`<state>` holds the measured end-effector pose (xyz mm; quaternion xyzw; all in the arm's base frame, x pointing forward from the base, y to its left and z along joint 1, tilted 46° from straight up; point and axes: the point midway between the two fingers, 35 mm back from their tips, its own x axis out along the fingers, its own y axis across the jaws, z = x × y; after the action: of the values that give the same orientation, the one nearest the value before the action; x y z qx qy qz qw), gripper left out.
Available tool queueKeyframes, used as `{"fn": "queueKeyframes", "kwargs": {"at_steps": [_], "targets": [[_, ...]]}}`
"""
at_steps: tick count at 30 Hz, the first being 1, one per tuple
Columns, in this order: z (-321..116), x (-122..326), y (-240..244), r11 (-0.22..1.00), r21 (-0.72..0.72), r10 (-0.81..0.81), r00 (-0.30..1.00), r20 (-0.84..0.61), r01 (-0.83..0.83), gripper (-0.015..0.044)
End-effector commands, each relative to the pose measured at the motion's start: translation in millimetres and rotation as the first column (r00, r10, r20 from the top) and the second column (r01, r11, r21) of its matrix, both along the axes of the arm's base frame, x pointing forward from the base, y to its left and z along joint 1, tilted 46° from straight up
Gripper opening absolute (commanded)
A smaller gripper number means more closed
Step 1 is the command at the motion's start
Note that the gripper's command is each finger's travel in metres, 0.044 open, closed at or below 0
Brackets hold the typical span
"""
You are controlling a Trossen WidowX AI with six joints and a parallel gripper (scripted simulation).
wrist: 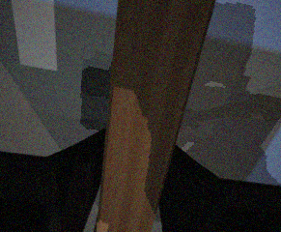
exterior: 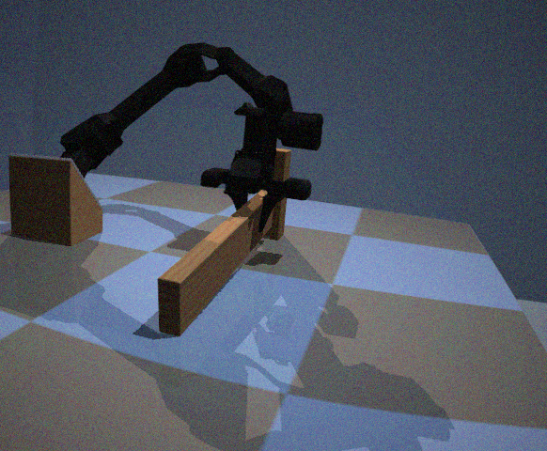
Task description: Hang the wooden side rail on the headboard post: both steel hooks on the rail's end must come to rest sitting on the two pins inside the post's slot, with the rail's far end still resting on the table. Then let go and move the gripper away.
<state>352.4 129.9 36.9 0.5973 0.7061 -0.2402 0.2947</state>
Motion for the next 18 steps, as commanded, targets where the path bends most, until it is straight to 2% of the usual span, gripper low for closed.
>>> {"fn": "queueKeyframes", "kwargs": {"at_steps": [1,18], "targets": [[2.8,1.2,-1.1,1.0,0.002,-0.008,1.0,0.004,0.008,0.0],[3.9,1.1,0.3,1.0,0.002,-0.008,1.0,0.004,0.008,0.0]]}}
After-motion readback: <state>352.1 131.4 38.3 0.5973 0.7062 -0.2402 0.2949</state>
